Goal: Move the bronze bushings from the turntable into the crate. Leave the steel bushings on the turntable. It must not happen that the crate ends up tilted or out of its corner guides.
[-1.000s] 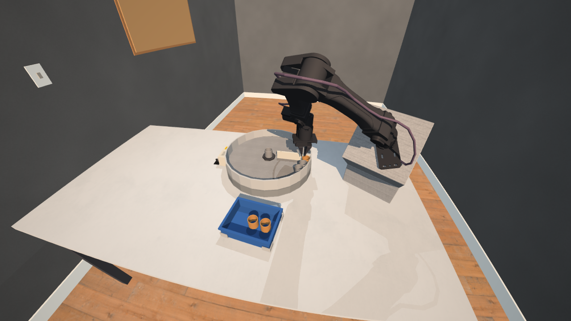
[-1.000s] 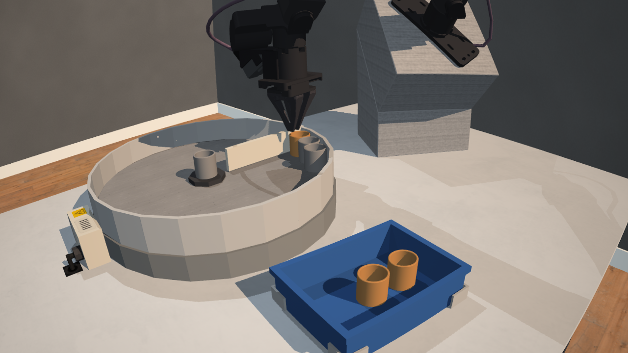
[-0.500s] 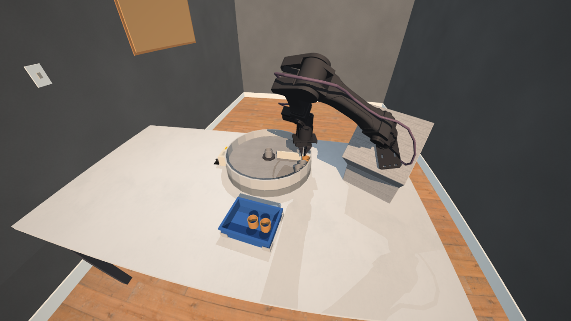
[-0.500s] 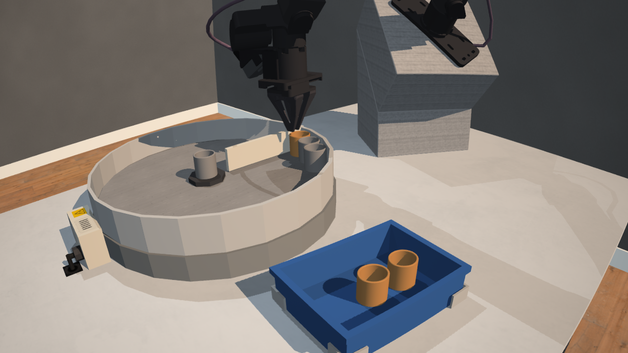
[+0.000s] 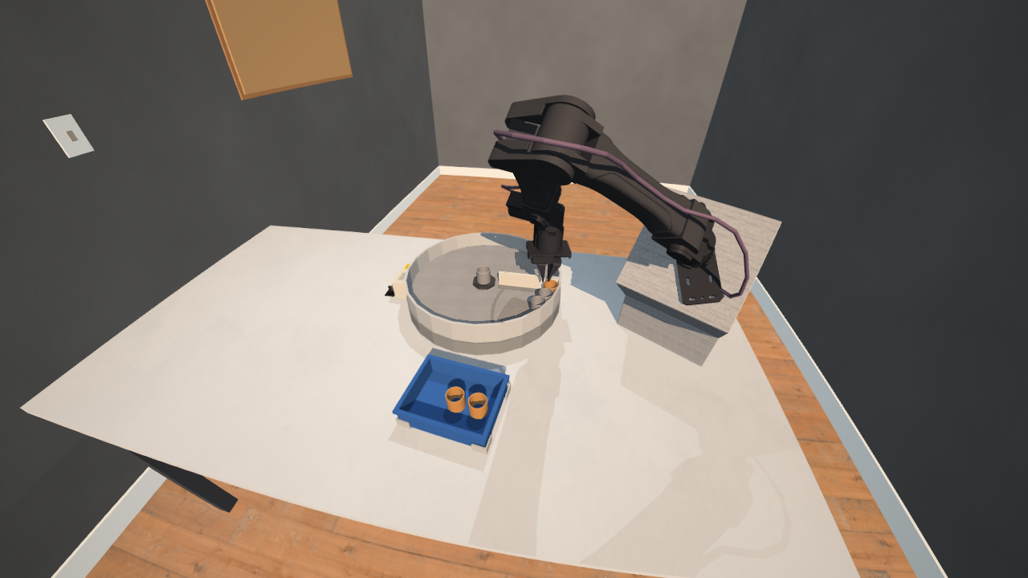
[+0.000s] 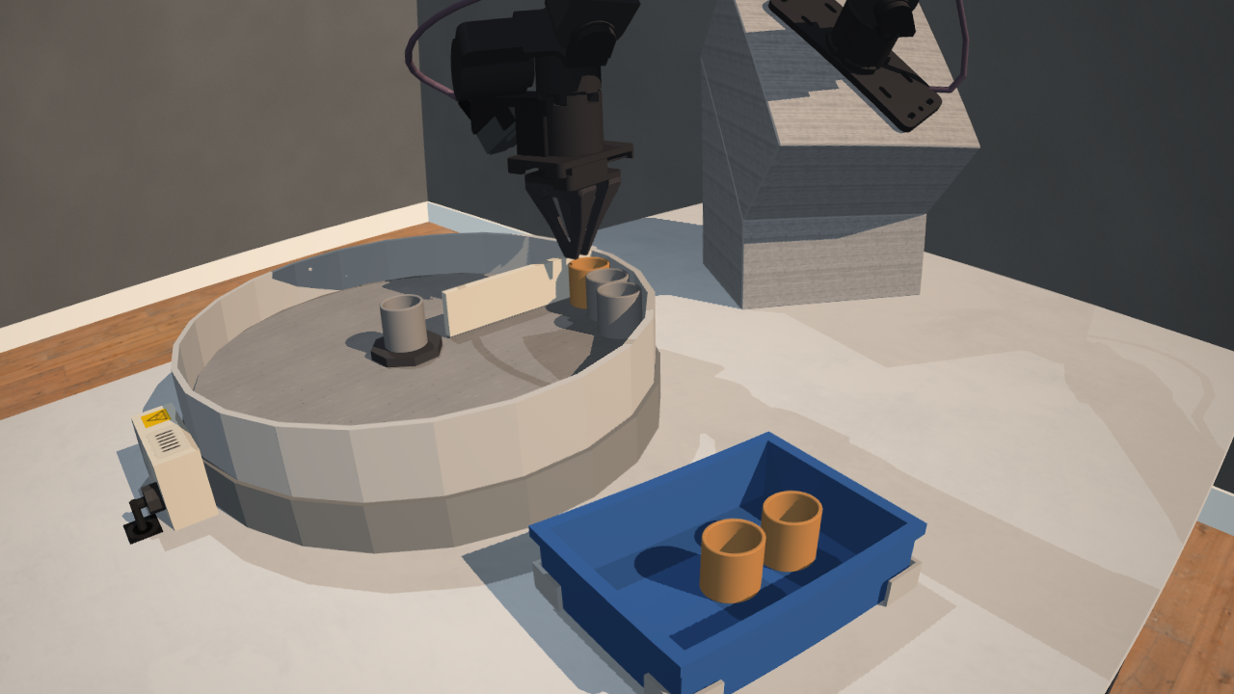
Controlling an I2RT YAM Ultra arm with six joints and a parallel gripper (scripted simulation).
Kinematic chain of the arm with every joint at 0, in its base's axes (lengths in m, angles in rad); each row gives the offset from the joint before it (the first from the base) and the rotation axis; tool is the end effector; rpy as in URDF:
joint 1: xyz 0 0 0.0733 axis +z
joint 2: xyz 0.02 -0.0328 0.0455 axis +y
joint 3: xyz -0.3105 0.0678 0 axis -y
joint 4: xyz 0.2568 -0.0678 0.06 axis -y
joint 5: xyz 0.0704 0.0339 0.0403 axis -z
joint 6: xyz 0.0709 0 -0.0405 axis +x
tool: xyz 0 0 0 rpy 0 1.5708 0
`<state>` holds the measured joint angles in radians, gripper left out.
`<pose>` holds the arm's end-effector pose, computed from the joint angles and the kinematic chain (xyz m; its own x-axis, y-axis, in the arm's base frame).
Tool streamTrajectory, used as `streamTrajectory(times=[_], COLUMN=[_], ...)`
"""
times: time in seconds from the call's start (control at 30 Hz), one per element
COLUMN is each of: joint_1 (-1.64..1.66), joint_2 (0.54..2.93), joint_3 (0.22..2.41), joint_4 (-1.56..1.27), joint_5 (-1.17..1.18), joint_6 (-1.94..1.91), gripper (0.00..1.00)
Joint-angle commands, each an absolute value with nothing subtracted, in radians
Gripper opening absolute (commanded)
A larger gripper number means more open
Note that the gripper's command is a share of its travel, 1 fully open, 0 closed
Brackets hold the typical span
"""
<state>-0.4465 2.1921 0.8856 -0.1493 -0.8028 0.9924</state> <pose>0.3285 -0.0995 0.0202 -0.3010 0.7890 0.5356 0.8736 0.0028 0.4867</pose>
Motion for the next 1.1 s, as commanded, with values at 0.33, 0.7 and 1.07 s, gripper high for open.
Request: streamTrajectory(times=[0.33, 0.7, 1.07], joint_1=[-0.472, -0.472, -0.454], joint_2=[2.165, 2.165, 2.211], joint_3=[0.896, 0.895, 0.859], joint_4=[-0.166, -0.166, -0.107], joint_5=[-0.791, -0.791, -0.789], joint_6=[0.986, 0.987, 1.022], gripper=[0.13, 0.13, 0.13])
